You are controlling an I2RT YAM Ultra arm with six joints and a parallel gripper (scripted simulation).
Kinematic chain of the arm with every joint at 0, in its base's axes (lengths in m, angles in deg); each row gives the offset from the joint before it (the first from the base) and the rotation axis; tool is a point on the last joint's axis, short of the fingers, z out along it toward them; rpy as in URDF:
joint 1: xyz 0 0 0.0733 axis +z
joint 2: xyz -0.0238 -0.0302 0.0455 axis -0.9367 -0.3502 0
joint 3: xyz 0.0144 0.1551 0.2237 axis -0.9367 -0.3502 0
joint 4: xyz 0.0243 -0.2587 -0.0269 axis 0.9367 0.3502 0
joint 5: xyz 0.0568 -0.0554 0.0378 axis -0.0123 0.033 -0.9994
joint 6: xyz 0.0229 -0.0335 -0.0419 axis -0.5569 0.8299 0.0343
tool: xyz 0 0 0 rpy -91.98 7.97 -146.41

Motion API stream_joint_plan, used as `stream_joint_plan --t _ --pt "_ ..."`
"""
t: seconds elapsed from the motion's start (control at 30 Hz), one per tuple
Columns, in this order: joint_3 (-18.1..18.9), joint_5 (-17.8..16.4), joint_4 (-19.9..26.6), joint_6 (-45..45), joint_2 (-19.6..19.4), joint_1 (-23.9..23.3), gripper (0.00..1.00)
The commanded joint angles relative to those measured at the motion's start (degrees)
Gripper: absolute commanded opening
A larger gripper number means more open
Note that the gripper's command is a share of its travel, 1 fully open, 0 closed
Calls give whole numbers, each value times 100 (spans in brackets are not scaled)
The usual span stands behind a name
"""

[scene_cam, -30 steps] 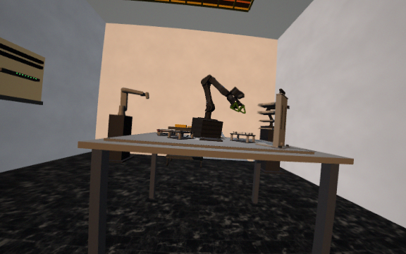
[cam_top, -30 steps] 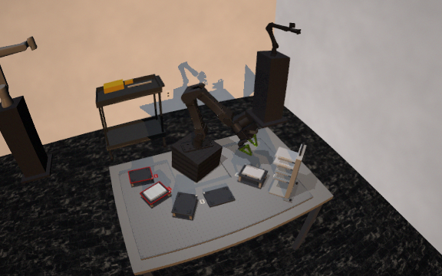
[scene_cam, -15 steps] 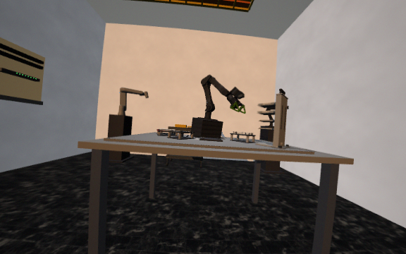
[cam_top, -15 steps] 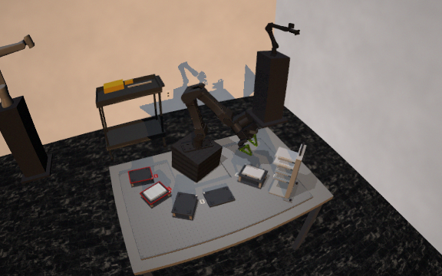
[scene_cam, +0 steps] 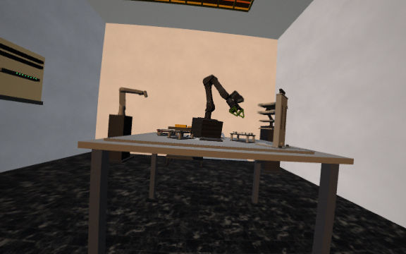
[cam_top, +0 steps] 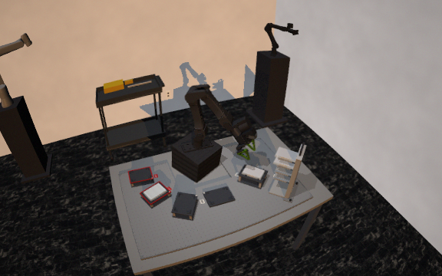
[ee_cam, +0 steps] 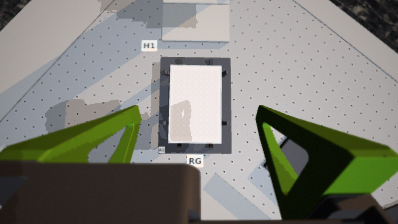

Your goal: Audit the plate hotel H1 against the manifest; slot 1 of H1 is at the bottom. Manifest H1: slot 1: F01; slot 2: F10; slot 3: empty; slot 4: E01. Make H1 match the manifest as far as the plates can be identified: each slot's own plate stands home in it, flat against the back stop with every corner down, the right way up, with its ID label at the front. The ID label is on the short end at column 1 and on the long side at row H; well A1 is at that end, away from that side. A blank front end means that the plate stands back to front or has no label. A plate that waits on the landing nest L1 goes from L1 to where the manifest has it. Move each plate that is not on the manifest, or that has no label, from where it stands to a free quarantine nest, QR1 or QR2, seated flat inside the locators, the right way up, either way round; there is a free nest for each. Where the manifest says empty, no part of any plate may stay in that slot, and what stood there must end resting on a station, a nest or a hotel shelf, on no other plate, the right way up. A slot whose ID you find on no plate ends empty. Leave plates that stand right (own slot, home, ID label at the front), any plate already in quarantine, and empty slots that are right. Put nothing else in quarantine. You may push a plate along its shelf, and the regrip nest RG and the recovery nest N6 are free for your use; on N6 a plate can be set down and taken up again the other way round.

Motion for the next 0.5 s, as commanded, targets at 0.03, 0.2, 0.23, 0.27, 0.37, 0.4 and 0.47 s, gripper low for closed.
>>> stream_joint_plan --t 0.03,0.2,0.23,0.27,0.37,0.4,0.47 --pt "-13 0 -545 13 -23 -6 100" --pt "-220 -20 -1115 30 -383 -32 100" --pt "-258 -24 -1230 33 -460 -37 100" --pt "-294 -28 -1345 36 -538 -42 100" --pt "-397 -39 -1697 46 -786 -56 100" --pt "-429 -43 -1818 49 -875 -61 100" --pt "-489 -51 -2065 55 -1061 -71 100"
